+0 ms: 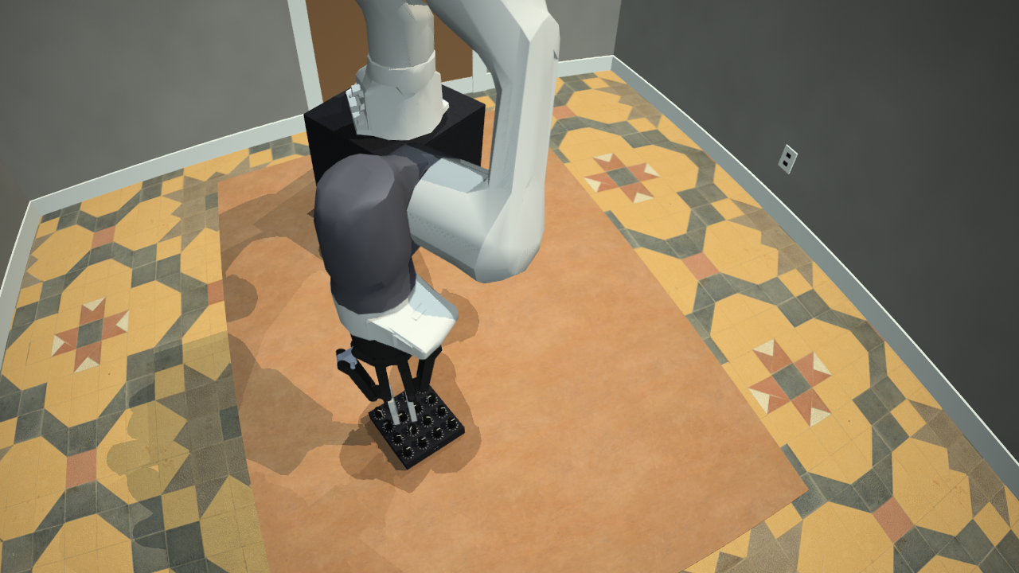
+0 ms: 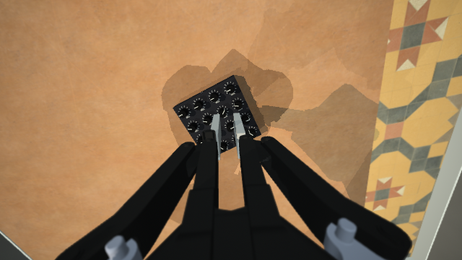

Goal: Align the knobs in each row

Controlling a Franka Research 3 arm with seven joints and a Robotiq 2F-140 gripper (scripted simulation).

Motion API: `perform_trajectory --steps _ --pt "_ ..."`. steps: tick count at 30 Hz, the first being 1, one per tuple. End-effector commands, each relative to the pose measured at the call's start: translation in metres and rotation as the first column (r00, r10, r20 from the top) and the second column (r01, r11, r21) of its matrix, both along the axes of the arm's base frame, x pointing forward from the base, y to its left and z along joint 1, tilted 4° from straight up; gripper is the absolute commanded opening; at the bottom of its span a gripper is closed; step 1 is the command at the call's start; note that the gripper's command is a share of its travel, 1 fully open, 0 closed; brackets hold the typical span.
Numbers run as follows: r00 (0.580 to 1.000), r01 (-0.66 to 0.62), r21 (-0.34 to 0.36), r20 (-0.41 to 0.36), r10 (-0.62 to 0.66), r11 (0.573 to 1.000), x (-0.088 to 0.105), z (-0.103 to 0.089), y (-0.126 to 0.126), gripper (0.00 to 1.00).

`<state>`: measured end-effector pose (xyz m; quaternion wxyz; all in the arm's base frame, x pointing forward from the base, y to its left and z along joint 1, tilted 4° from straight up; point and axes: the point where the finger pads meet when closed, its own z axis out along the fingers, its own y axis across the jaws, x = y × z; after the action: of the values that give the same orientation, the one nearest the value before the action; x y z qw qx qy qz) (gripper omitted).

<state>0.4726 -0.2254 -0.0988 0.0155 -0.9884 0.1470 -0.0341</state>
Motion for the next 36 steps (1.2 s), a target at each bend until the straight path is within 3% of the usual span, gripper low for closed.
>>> perform_trajectory --steps 1,10,27,36 --pt "0.988 0.153 0.014 -0.024 -0.153 0.988 -0.0012 -0.0007 0.0025 0.12" --pt "0.965 0.261 0.019 -0.029 -0.261 0.965 -0.0017 0.0003 0.0024 0.12" --pt "0.866 0.500 0.029 -0.040 -0.499 0.865 -0.0020 0.0035 0.0024 0.12" --pt "0.773 0.635 0.035 -0.047 -0.633 0.772 -0.0015 0.0059 0.0025 0.12"
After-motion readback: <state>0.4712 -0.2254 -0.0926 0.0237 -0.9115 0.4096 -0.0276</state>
